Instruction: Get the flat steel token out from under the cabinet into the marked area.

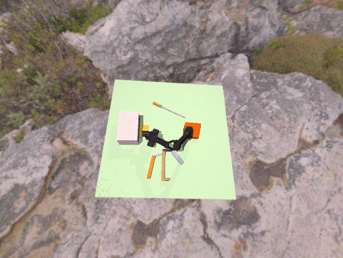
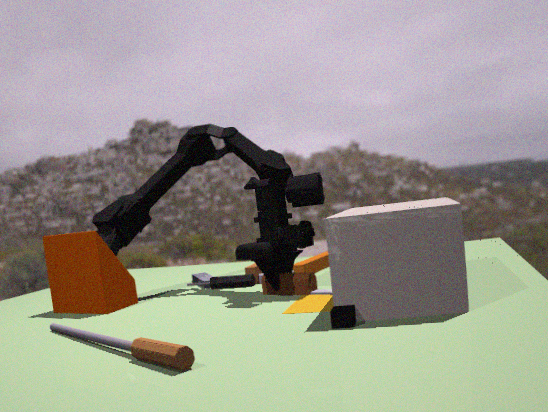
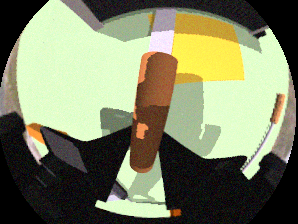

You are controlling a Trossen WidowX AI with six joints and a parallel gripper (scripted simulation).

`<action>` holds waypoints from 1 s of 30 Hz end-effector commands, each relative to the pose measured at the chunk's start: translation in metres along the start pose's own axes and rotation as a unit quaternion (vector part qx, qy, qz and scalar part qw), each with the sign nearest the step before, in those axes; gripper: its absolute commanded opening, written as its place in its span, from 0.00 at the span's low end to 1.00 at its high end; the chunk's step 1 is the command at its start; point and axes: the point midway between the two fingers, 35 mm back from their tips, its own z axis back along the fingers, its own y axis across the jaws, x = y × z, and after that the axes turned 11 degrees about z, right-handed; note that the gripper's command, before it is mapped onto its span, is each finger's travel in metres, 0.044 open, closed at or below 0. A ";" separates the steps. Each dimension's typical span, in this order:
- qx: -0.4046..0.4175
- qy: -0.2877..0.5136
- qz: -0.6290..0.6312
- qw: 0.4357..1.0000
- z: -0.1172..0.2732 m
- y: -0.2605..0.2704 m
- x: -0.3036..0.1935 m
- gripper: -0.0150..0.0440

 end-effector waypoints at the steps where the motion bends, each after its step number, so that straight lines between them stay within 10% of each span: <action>1: -0.001 0.002 -0.003 1.000 -0.001 0.001 -0.006 0.25; 30: -0.001 0.002 -0.004 1.000 -0.001 0.009 -0.038 0.25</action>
